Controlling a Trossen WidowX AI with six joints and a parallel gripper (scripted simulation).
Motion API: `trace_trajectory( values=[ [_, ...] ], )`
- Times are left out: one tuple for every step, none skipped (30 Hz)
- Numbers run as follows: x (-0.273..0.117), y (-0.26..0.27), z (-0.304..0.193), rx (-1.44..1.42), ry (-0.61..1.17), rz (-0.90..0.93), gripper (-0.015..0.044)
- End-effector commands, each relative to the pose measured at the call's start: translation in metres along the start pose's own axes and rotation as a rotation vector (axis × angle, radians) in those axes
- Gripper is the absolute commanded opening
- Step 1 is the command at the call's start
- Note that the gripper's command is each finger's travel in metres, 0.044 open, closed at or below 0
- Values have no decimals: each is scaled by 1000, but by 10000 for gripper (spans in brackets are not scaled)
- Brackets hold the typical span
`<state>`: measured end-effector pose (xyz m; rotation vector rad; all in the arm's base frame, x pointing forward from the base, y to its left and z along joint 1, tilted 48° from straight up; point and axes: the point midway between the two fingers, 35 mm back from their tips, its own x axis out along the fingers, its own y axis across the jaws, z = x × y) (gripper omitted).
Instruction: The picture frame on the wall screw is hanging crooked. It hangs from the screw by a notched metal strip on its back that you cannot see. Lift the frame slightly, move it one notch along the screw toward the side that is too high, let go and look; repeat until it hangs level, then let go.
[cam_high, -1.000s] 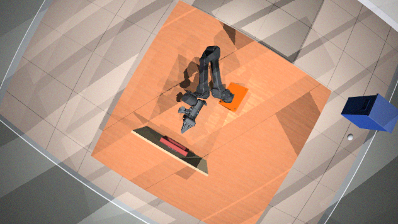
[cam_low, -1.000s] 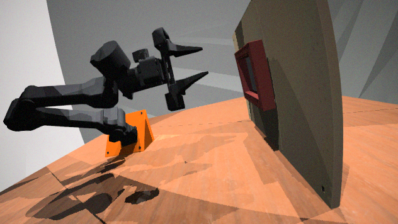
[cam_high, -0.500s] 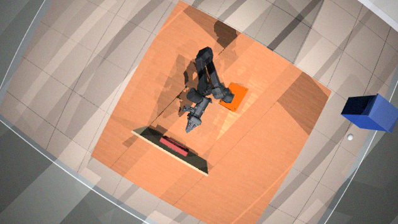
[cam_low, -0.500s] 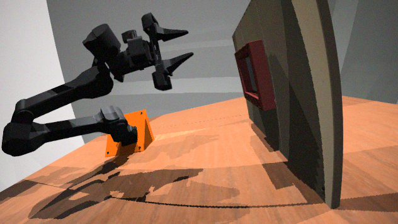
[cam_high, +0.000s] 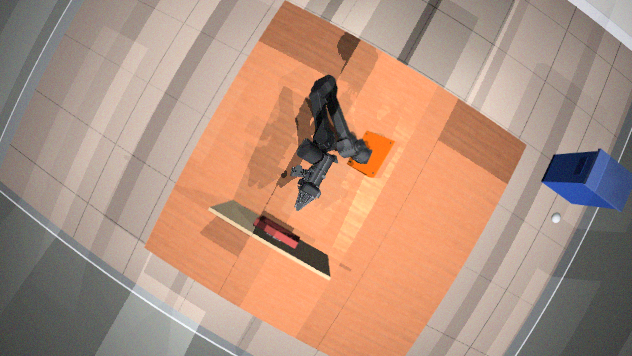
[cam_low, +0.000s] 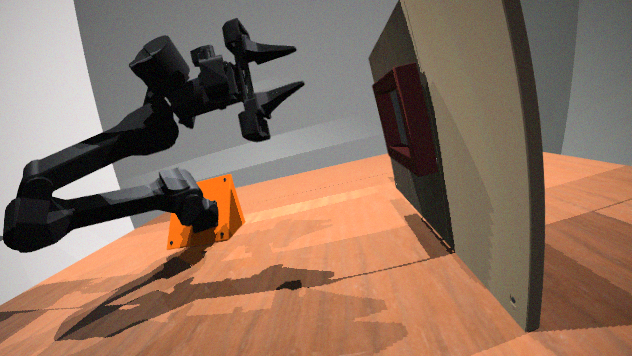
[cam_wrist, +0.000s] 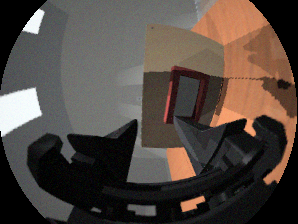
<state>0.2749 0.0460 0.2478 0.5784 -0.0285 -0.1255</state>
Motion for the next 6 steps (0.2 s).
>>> trace_trajectory(
  values=[
    [0, 0, 1, -5, -2, -2, 260],
    [0, 0, 1, -5, -2, -2, 260],
    [0, 0, 1, -5, -2, -2, 260],
    [0, 0, 1, -5, -2, -2, 260],
    [0, 0, 1, -5, -2, -2, 260],
    [0, 0, 1, -5, -2, -2, 260]
  ],
)
